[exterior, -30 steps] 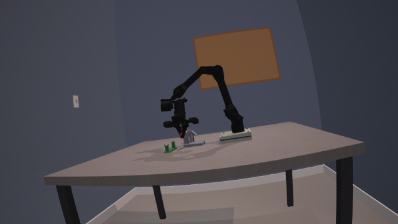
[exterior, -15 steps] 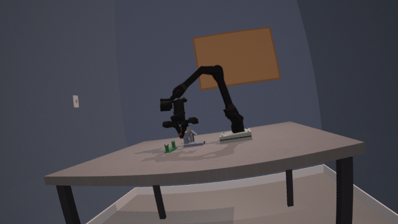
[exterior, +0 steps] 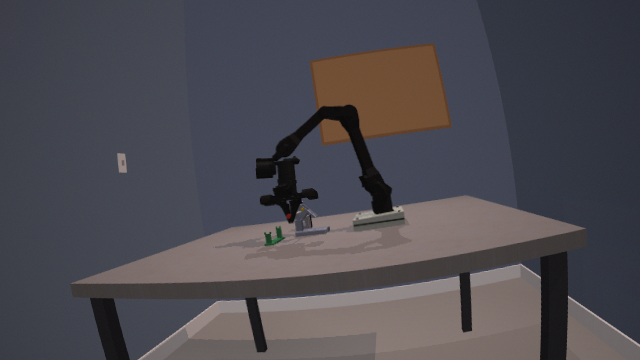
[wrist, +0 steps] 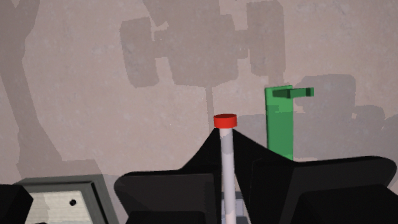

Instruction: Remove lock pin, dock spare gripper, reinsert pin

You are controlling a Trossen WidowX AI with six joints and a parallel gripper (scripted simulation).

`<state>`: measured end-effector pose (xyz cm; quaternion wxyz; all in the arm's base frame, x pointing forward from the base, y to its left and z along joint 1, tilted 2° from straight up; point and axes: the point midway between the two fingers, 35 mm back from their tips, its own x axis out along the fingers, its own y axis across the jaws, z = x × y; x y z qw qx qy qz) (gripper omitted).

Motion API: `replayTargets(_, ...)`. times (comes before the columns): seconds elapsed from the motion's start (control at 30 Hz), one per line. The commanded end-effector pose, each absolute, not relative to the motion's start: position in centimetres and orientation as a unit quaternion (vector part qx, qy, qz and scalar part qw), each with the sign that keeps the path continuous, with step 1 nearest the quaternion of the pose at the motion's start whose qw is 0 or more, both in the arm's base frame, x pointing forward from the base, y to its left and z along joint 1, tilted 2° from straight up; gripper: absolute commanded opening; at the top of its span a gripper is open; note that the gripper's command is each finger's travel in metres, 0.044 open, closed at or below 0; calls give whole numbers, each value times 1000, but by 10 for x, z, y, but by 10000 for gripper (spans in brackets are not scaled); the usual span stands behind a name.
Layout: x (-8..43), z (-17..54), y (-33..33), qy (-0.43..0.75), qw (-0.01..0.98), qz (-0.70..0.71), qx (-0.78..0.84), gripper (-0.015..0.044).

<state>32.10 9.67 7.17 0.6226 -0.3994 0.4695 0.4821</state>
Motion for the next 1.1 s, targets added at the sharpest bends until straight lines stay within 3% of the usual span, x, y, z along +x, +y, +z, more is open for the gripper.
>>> replayTargets(0.0, 323, 71, 100, 472, 622, 480, -400, 0)
replayTargets(1.07, 328, 81, 125, 472, 622, 478, -403, 0)
